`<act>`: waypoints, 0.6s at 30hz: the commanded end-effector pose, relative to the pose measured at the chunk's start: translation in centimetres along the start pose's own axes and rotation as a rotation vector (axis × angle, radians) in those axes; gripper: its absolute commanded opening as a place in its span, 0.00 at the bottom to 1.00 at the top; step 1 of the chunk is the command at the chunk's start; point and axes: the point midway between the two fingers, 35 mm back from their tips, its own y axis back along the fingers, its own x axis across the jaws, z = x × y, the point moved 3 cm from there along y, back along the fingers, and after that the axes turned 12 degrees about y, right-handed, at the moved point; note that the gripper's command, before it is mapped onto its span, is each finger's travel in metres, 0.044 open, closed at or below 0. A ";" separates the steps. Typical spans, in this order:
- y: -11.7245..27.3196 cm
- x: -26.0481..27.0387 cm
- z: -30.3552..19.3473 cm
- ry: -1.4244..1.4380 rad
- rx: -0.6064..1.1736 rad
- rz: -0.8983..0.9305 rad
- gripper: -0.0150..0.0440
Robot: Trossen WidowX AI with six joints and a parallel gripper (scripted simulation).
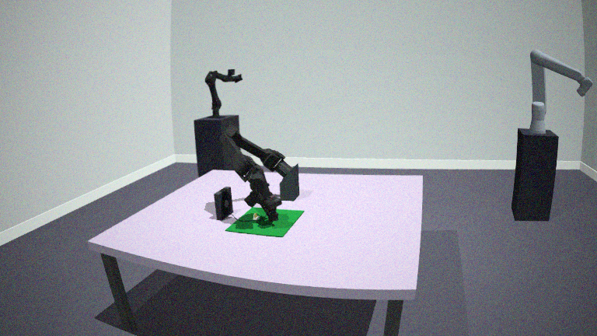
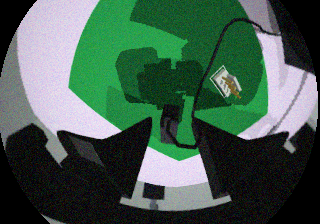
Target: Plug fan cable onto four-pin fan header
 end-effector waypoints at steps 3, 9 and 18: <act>0.0 0.0 0.0 -0.001 -0.001 0.001 0.55; 0.0 0.0 0.0 -0.001 -0.001 0.001 0.49; 0.0 0.0 0.0 -0.001 -0.001 0.001 0.38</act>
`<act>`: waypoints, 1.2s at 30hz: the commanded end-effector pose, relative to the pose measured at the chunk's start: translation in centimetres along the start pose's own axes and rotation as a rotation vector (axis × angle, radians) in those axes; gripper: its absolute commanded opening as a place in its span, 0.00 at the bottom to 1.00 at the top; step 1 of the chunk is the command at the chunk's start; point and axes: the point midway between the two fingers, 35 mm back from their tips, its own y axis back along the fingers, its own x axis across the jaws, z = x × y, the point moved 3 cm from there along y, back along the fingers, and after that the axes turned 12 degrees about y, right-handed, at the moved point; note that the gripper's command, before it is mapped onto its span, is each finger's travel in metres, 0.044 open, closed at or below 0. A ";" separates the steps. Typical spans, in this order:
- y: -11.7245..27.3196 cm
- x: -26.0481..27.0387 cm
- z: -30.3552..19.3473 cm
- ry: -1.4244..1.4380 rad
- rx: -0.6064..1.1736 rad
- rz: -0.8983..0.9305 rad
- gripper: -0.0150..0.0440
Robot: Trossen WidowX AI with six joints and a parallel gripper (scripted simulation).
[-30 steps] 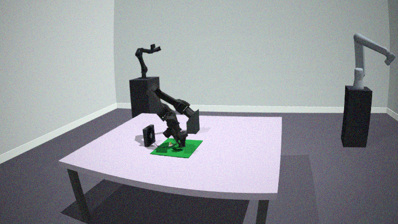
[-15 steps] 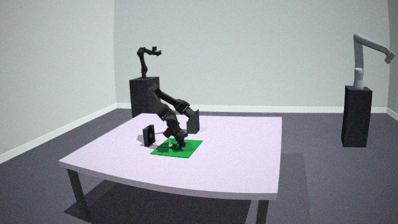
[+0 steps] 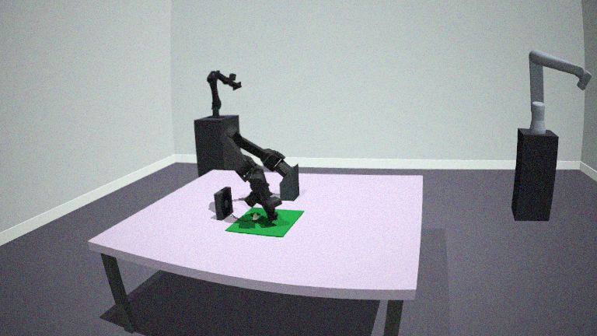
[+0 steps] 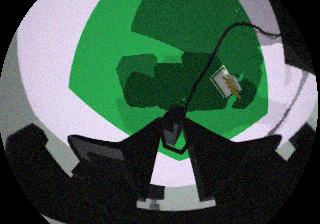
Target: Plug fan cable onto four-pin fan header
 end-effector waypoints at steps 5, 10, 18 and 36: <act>1.1 0.2 -0.2 0.000 0.000 0.002 0.25; 2.6 0.4 -0.5 0.002 0.001 0.003 0.25; 5.1 0.6 -1.1 0.004 0.002 0.003 0.25; 9.7 0.6 -2.5 0.013 0.002 -0.002 0.25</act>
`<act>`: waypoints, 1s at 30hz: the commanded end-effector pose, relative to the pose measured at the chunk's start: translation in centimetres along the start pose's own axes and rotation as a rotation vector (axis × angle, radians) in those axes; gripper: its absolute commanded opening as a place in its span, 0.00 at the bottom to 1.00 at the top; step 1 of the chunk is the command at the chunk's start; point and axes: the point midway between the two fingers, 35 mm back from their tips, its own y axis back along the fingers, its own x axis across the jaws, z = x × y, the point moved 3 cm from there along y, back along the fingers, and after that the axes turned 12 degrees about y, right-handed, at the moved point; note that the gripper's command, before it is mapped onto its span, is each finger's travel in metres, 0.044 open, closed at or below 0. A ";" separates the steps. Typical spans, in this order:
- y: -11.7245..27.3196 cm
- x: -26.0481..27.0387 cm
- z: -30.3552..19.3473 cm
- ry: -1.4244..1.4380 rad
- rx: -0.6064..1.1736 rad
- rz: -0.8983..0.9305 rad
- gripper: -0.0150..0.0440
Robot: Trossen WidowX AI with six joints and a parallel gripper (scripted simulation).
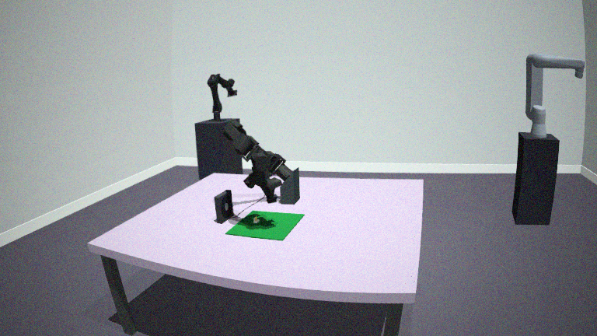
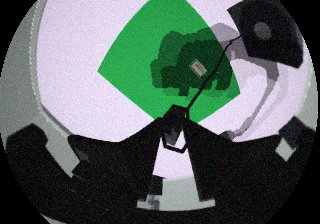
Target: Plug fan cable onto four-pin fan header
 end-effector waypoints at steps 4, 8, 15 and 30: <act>0.8 -0.1 -0.4 0.109 -0.020 0.005 0.25; 0.8 -0.1 -0.8 0.246 -0.039 -0.004 0.25; 0.6 -0.2 -1.4 0.485 -0.070 -0.027 0.25; 0.4 -0.5 -2.9 0.996 -0.125 -0.100 0.25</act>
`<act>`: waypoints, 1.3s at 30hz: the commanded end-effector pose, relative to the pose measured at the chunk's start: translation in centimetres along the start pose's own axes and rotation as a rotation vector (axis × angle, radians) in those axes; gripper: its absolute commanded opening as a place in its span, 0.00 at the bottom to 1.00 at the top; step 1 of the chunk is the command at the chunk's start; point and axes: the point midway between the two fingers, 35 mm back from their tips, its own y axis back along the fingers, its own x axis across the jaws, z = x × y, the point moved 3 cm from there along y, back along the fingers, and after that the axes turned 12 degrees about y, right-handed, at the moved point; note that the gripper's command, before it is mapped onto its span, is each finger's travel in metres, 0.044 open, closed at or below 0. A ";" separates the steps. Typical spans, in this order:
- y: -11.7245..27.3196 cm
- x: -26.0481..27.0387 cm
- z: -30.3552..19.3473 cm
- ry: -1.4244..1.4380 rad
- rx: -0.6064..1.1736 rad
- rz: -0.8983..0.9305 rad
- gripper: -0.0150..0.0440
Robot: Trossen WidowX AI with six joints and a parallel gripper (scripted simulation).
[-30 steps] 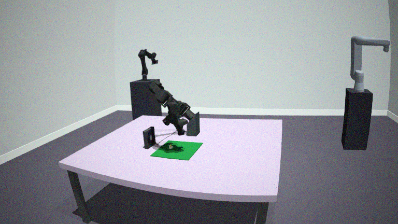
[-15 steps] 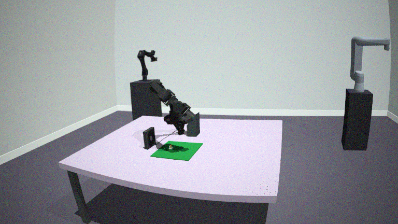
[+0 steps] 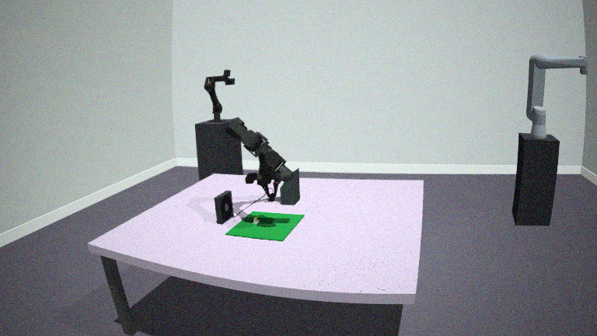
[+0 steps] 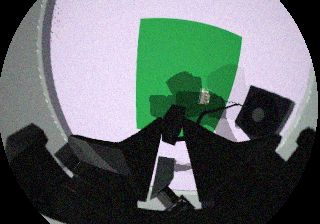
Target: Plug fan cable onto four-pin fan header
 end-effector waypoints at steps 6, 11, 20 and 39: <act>0.2 0.6 -0.8 0.328 -0.027 -0.051 0.25; 0.2 0.8 -1.3 0.499 -0.031 -0.079 0.25; 0.1 1.1 -1.7 0.685 -0.030 -0.112 0.25; -2.0 1.2 -2.2 0.674 -0.097 0.046 0.25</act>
